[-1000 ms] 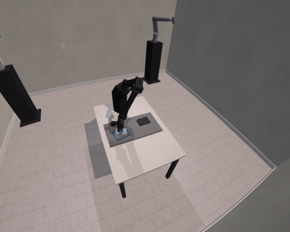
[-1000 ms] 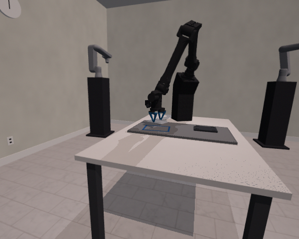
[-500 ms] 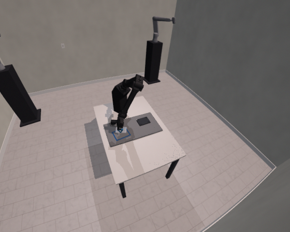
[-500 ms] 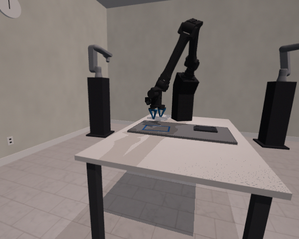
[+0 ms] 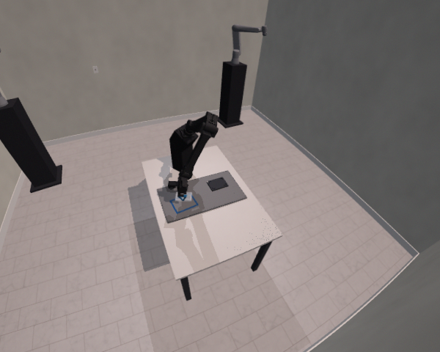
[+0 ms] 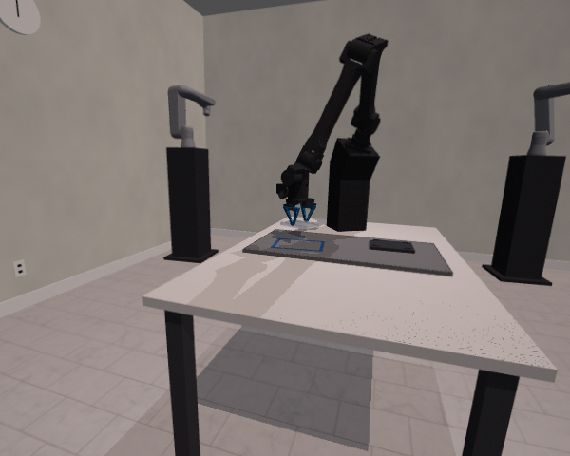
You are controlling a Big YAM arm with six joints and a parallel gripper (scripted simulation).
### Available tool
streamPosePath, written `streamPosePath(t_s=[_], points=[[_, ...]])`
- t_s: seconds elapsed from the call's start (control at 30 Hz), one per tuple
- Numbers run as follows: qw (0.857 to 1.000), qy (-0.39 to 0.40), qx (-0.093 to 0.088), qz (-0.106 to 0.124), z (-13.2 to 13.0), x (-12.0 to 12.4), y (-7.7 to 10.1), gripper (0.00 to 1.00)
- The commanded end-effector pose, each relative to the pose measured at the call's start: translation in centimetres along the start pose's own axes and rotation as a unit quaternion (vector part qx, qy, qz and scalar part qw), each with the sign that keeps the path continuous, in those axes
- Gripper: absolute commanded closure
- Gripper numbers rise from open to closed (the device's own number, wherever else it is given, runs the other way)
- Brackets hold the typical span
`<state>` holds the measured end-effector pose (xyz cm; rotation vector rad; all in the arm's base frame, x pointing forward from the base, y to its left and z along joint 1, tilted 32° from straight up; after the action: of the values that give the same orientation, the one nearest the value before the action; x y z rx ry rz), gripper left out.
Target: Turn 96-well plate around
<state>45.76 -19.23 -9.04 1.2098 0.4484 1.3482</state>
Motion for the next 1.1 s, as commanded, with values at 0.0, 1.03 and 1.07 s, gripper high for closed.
streamPosePath(t_s=[0.0,1.03,1.07], points=[[1.000,-0.008,0.003,-0.003,-0.3,-0.9,0.5,1.00],[0.928,0.372,-0.011,-0.003,-2.7,7.2,1.0,1.00],[0.922,0.386,-0.008,-0.002,-3.1,7.4,0.8,1.00]])
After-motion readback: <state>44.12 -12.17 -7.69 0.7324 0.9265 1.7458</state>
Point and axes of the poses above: the point where the finger pads meet when closed, its own y axis back along the fingers, its own z axis across the jaws, x = y × z, the point moved 5 cm from there along y, back along the fingers, and after that the axes turned 12 degrees about y, right-handed, at the moved point
